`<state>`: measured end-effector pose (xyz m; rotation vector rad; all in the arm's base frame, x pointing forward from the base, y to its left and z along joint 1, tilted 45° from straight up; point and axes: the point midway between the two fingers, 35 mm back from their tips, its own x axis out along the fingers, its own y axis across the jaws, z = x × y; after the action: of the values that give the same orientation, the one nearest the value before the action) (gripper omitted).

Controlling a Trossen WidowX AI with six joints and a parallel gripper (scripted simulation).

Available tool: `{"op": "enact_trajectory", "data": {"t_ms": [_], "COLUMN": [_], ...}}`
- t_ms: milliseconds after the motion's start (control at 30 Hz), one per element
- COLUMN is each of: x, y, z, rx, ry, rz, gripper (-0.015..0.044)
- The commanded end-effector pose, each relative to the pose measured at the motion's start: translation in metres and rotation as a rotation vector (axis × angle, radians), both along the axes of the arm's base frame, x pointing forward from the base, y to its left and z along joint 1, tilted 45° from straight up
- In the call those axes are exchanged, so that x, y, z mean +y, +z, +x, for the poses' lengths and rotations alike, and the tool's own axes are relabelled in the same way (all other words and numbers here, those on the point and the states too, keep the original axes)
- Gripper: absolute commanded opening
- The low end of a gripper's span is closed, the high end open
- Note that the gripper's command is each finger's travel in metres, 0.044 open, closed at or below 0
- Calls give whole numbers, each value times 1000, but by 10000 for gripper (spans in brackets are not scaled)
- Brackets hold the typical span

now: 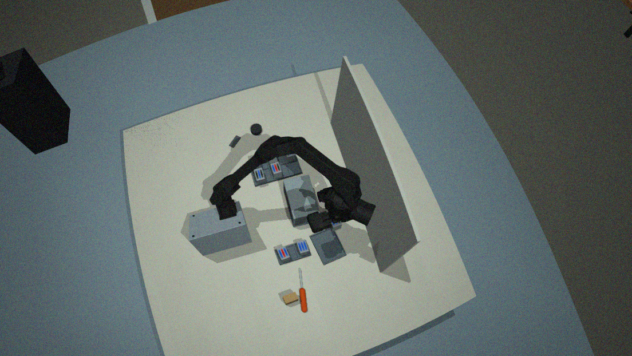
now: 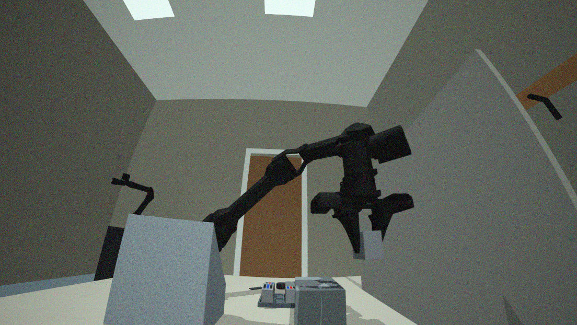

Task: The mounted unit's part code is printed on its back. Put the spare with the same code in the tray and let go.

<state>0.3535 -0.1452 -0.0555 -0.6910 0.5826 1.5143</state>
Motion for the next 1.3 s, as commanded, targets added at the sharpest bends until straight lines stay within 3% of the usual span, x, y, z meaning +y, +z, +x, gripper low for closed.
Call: {"op": "enact_trajectory", "data": {"t_ms": [0,1267], "x": [-16,1], "y": [-19,-56], "z": [-9,-8], "rx": [-2,-4], "ry": [7,6], "rz": [4,6], "gripper": [0,0]}}
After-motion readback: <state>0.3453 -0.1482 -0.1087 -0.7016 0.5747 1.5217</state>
